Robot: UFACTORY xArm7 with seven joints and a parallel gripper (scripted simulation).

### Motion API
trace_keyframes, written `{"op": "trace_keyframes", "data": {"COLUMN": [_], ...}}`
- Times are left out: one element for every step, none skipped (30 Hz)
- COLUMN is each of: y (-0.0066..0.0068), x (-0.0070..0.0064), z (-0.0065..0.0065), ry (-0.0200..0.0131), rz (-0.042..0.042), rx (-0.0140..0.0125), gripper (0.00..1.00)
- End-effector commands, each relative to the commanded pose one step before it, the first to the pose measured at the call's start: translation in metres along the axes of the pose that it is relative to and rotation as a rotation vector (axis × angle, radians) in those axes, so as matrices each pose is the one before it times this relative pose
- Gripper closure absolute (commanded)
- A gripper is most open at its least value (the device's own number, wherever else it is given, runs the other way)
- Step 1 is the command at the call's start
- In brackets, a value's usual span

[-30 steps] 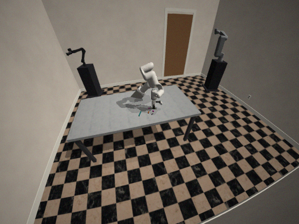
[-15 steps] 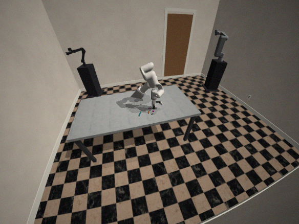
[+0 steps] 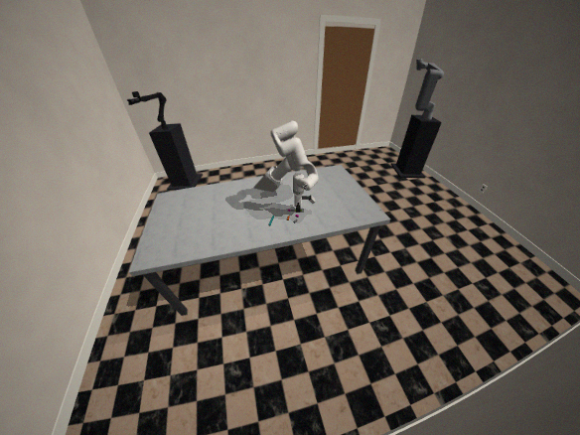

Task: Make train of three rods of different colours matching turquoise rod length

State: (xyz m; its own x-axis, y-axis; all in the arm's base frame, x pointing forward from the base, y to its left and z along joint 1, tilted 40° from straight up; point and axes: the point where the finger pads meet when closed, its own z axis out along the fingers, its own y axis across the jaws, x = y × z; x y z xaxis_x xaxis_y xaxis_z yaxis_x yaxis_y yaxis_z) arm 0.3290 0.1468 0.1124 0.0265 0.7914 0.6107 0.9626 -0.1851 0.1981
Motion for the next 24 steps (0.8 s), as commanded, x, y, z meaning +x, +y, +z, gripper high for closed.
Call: {"op": "trace_keyframes", "data": {"y": [0.00084, 0.00000, 0.00000, 0.00000, 0.00000, 0.00000, 0.00000, 0.00000, 0.00000, 0.00000, 0.00000, 0.00000, 0.00000, 0.00000, 0.00000, 0.00000, 0.00000, 0.00000, 0.00000, 0.00000, 0.00000, 0.00000, 0.00000, 0.00000], "x": [0.00005, 0.00000, 0.00000, 0.00000, 0.00000, 0.00000, 0.00000, 0.00000, 0.00000, 0.00000, 0.00000, 0.00000, 0.00000, 0.00000, 0.00000, 0.00000, 0.00000, 0.00000, 0.00000, 0.00000, 0.00000, 0.00000, 0.00000, 0.00000], "z": [-0.00300, 0.00000, 0.00000, -0.00188, -0.00247, -0.00305, -0.00364, -0.00415, -0.00459, -0.00497, -0.00527, -0.00548, -0.00560, -0.00563, -0.00555, -0.00537, -0.00511, -0.00476, 0.00000, 0.00000, -0.00432, -0.00382, -0.00327, -0.00269], "ry": [0.00002, 0.00000, 0.00000, 0.00000, 0.00000, 0.00000, 0.00000, 0.00000, 0.00000, 0.00000, 0.00000, 0.00000, 0.00000, 0.00000, 0.00000, 0.00000, 0.00000, 0.00000, 0.00000, 0.00000, 0.00000, 0.00000, 0.00000, 0.00000], "rz": [0.00050, 0.00000, 0.00000, -0.00002, 0.00002, -0.00002, 0.00001, 0.00001, 0.00000, 0.00000, 0.00000, 0.00000, 0.00000, -0.00001, 0.00000, 0.00000, 0.00000, 0.00000, 0.00000, 0.00000, 0.00000, 0.00001, 0.00000, -0.00001], "rx": [-0.00176, 0.00000, 0.00000, -0.00003, 0.00003, -0.00002, 0.00001, 0.00001, 0.00000, 0.00000, 0.00000, 0.00000, -0.00001, -0.00001, 0.00000, 0.00000, 0.00000, 0.00000, 0.00000, 0.00000, 0.00000, 0.00001, 0.00000, -0.00001], "gripper": [0.76, 0.76, 0.76, 0.76, 0.76, 0.76, 0.76, 0.76, 0.76, 0.76, 0.76, 0.76, 0.76, 0.76, 0.76, 0.76, 0.76, 0.76, 0.76, 0.76, 0.76, 0.76, 0.76, 0.76]}}
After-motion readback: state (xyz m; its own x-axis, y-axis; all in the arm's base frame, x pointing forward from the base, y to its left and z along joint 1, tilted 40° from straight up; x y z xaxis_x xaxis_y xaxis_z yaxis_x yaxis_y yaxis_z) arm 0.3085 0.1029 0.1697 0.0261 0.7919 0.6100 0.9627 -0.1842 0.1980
